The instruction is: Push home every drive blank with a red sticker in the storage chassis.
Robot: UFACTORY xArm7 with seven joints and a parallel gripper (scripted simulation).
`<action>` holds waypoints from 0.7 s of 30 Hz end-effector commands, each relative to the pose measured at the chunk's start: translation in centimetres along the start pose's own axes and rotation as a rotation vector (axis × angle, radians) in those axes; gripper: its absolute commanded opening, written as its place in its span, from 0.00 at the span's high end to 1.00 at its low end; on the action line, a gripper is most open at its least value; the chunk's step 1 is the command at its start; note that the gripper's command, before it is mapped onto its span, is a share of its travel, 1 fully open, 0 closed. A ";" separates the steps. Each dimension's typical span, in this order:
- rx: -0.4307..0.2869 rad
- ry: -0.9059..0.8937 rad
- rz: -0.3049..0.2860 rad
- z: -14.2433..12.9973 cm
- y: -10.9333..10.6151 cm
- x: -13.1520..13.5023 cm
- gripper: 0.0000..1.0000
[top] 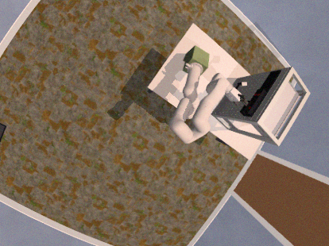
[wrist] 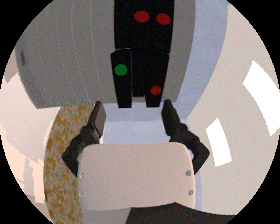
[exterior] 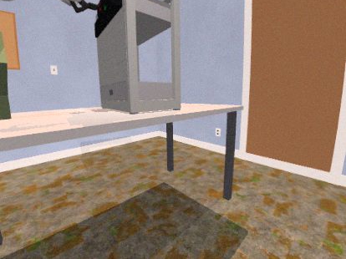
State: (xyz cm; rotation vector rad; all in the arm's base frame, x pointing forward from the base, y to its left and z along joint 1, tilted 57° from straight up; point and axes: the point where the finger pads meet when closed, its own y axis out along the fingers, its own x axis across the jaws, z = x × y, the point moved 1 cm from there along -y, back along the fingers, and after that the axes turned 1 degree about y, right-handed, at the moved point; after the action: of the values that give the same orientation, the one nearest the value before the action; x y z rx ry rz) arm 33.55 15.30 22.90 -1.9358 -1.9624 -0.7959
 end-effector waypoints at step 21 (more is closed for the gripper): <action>0.000 0.002 -0.002 0.0 0.0 0.2 1.00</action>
State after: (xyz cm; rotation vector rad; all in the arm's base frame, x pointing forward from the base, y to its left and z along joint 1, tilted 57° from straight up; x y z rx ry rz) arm 33.55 15.30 22.90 -1.9358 -1.9624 -0.7959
